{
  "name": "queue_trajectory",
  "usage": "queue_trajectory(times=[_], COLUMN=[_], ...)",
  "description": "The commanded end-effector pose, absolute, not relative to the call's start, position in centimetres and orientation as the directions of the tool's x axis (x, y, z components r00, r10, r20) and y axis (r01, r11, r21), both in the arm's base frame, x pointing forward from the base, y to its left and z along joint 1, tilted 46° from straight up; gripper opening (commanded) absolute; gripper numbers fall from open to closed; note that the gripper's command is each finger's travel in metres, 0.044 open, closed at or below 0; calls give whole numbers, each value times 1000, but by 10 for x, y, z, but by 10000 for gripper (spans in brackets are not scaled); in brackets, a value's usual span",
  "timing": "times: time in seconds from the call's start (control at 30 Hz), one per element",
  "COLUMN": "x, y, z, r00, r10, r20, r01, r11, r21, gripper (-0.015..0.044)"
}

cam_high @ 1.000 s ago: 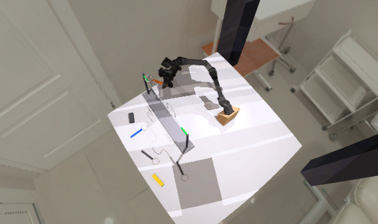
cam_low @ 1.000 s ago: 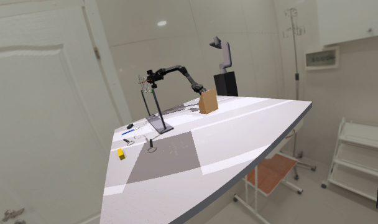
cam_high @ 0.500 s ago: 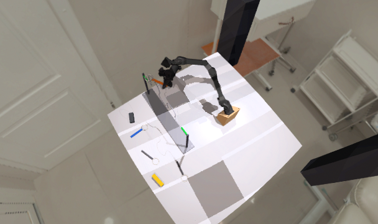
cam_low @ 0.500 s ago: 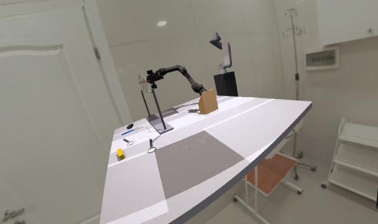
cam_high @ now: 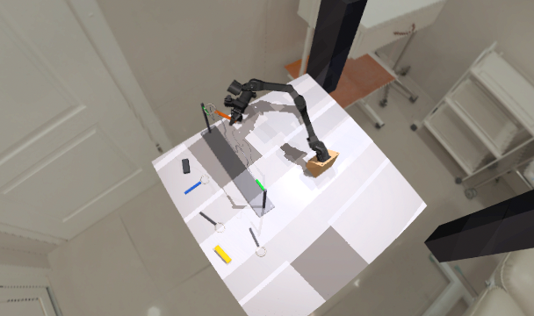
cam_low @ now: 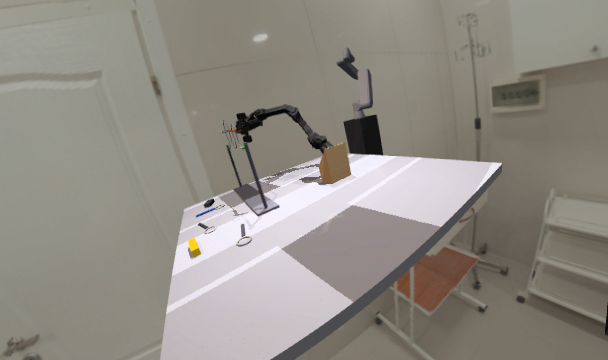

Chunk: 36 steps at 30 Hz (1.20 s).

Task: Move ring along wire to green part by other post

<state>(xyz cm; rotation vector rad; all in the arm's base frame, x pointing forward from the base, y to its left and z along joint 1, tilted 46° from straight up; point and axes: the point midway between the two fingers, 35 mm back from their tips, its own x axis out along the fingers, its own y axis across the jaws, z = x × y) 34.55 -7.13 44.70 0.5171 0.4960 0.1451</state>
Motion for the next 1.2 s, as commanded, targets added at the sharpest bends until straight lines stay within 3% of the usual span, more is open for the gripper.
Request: queue_trajectory(times=[0.0, 1.17], x=[345, 346], y=[-71, -85], z=[450, 445], r00=[876, 880], r10=[237, 43], r20=[-420, -473], r01=[-16, 8], r11=[885, 994], r21=[466, 106], gripper=[-150, -150])
